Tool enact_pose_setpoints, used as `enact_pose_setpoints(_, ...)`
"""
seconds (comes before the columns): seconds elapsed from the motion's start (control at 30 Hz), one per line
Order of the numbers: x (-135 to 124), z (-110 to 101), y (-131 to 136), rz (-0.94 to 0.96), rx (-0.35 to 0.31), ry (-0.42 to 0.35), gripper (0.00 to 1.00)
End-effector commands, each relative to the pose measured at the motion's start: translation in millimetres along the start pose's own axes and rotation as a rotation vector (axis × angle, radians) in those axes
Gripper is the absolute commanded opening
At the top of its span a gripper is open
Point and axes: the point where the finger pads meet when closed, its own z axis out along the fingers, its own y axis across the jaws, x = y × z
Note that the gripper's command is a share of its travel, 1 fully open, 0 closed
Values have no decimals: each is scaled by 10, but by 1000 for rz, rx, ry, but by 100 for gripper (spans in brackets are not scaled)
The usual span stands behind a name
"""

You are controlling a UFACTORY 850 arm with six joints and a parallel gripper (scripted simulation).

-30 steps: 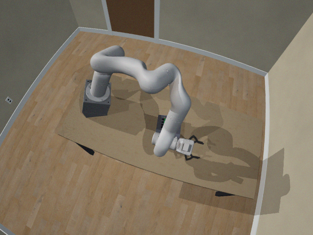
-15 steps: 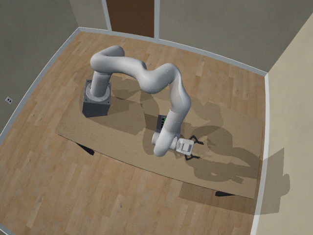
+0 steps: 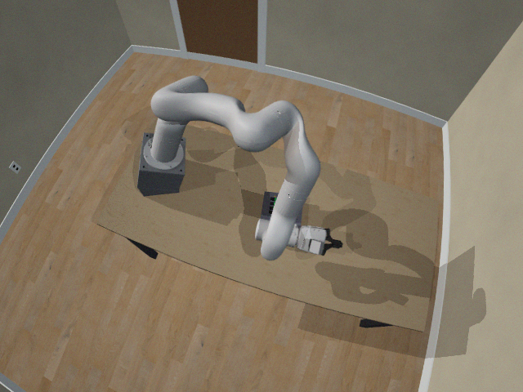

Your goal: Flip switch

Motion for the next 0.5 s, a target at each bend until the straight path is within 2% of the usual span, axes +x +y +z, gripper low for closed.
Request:
enact_pose_setpoints(0.0,-91,29,-144,119,36,-75,0)
enact_pose_setpoints(0.1,-256,16,-370,292,66,-198,0)
enact_pose_setpoints(0.13,-256,16,-370,292,66,-198,0)
enact_pose_setpoints(0.17,-318,0,-455,355,72,-247,0)
enact_pose_setpoints(0.2,-318,0,-455,355,72,-247,0)
enact_pose_setpoints(0.23,-382,-23,-544,420,76,-299,0)
enact_pose_setpoints(0.27,-382,-23,-544,420,76,-299,0)
enact_pose_setpoints(0.3,-448,-55,-637,486,76,-355,0)
enact_pose_setpoints(0.33,-448,-55,-637,486,76,-355,0)
enact_pose_setpoints(0.37,-515,-96,-731,553,72,-414,0)
enact_pose_setpoints(0.4,-515,-96,-731,553,72,-414,0)
enact_pose_setpoints(0.43,-583,-146,-827,620,63,-475,0)
enact_pose_setpoints(0.47,-583,-146,-827,620,63,-475,0)
